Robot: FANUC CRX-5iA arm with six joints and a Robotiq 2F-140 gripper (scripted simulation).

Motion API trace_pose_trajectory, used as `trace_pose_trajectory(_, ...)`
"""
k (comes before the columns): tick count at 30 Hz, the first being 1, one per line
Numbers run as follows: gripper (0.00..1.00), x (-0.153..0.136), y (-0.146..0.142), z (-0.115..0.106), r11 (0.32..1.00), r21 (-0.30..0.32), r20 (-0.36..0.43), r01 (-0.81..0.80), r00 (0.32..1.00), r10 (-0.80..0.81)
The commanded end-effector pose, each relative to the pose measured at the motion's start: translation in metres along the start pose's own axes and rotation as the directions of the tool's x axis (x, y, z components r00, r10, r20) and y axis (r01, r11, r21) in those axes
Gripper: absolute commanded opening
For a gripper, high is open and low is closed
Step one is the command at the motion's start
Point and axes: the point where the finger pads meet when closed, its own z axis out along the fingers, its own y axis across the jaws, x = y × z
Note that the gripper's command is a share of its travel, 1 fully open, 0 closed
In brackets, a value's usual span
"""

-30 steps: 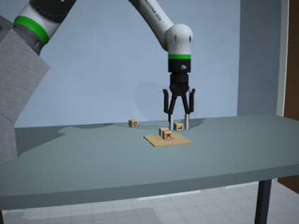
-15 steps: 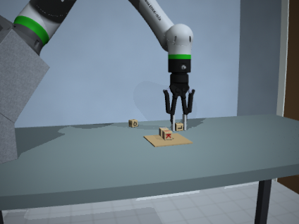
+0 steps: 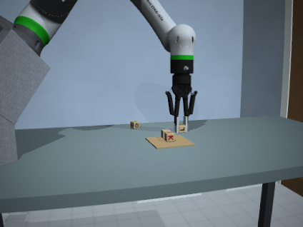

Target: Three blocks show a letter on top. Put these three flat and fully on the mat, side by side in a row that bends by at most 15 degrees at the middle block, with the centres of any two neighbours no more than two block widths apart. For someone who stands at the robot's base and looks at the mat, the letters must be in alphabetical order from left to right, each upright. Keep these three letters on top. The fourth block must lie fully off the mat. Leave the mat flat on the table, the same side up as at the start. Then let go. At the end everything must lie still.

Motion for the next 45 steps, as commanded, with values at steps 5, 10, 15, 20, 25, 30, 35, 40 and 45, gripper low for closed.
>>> trace_pose_trajectory(5,0.16,0.0,0.0,0.0,1.0,0.0,0.0,0.0,1.0,0.0)
trace_pose_trajectory(10,0.16,0.0,0.0,0.0,1.0,0.0,0.0,0.0,1.0,0.0)
trace_pose_trajectory(15,0.16,0.0,0.0,0.0,1.0,0.0,0.0,0.0,1.0,0.0)
trace_pose_trajectory(20,0.16,0.0,0.0,0.0,1.0,0.0,0.0,0.0,1.0,0.0)
trace_pose_trajectory(25,0.16,0.0,0.0,0.0,1.0,0.0,0.0,0.0,1.0,0.0)
trace_pose_trajectory(30,0.16,0.0,0.0,0.0,1.0,0.0,0.0,0.0,1.0,0.0)
trace_pose_trajectory(35,0.16,0.0,0.0,-0.006,1.0,0.0,0.0,0.0,1.0,0.0)
trace_pose_trajectory(40,0.16,0.0,0.0,-0.033,1.0,0.0,0.0,0.0,1.0,0.0)
trace_pose_trajectory(45,0.16,0.0,0.0,-0.063,1.0,0.0,0.0,0.0,1.0,0.0)
